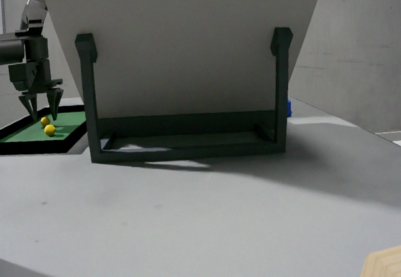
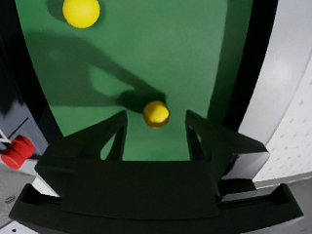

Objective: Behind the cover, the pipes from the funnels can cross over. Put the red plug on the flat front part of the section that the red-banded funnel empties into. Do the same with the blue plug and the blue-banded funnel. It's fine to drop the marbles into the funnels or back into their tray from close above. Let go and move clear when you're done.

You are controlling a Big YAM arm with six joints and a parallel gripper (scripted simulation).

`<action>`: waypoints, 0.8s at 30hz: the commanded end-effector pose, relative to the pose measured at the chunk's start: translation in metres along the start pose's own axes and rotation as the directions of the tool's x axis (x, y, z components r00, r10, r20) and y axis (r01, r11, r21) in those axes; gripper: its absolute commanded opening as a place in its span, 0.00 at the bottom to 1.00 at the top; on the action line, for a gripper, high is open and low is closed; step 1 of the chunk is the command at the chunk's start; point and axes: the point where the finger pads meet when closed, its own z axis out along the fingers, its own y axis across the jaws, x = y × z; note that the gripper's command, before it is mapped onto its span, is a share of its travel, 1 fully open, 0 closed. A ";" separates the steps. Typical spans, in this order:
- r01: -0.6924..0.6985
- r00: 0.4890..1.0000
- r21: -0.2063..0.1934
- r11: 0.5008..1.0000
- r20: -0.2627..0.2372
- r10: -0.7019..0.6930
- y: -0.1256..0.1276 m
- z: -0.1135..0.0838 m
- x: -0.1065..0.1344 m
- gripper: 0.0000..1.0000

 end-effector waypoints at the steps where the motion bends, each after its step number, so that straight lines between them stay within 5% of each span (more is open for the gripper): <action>1: -0.010 1.000 0.016 1.000 0.006 0.010 -0.014 0.008 -0.005 0.56; 24: -0.017 1.000 0.018 1.000 0.010 0.016 -0.014 0.008 -0.005 0.56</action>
